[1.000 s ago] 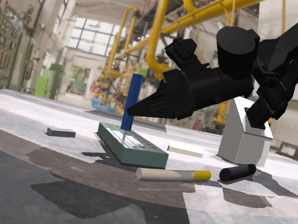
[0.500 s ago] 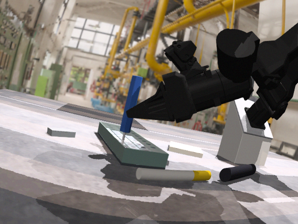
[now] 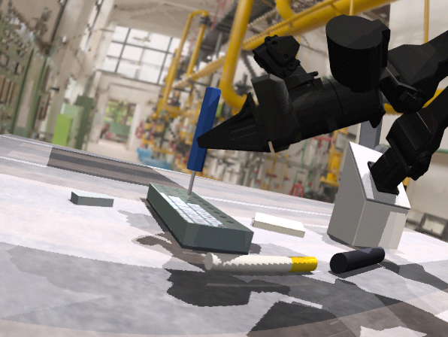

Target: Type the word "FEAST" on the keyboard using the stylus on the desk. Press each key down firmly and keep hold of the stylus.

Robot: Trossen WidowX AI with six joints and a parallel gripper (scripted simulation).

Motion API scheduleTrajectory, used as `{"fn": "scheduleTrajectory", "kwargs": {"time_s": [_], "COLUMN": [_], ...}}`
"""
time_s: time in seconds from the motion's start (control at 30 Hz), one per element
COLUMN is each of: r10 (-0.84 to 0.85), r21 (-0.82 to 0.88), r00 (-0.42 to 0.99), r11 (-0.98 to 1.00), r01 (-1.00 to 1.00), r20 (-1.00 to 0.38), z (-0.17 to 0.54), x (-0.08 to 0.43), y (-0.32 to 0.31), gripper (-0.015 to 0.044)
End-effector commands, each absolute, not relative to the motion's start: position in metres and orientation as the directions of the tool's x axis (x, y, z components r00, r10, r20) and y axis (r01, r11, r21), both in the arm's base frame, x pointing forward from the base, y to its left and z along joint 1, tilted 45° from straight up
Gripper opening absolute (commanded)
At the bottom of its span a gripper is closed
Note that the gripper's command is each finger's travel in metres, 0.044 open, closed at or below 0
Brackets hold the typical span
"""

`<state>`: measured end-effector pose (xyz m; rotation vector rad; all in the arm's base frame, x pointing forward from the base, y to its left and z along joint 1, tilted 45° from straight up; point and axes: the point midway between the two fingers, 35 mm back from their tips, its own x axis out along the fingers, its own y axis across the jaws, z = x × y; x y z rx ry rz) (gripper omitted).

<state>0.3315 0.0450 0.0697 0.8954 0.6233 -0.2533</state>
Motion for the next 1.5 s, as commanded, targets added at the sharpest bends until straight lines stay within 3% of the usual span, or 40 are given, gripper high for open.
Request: {"fn": "scheduleTrajectory", "kwargs": {"time_s": [0.0, 0.27, 0.33, 0.87, 1.3, 1.4, 1.47], "r10": [0.05, 0.047, 0.047, 0.048, 0.048, 0.048, 0.048], "r21": [0.652, 0.651, 0.651, 0.65, 0.65, 0.649, 0.649], "r00": [0.801, 0.799, 0.799, 0.8, 0.8, 0.799, 0.799], "r11": [0.611, 0.609, 0.61, 0.613, 0.613, 0.613, 0.613], "r01": [0.448, 0.453, 0.453, 0.449, 0.449, 0.45, 0.45], "r20": [-0.597, -0.599, -0.6, -0.598, -0.599, -0.599, -0.599], "z": [0.077, 0.073, 0.071, 0.028, 0.014, 0.013, 0.012], "x": [0.332, 0.332, 0.332, 0.314, 0.315, 0.316, 0.316], "y": [0.041, 0.042, 0.04, -0.008, 0.006, 0.007, 0.008], "gripper": [0.0081, 0.0044, 0.0, 0.0, 0.0, 0.0079, 0.0081]}}
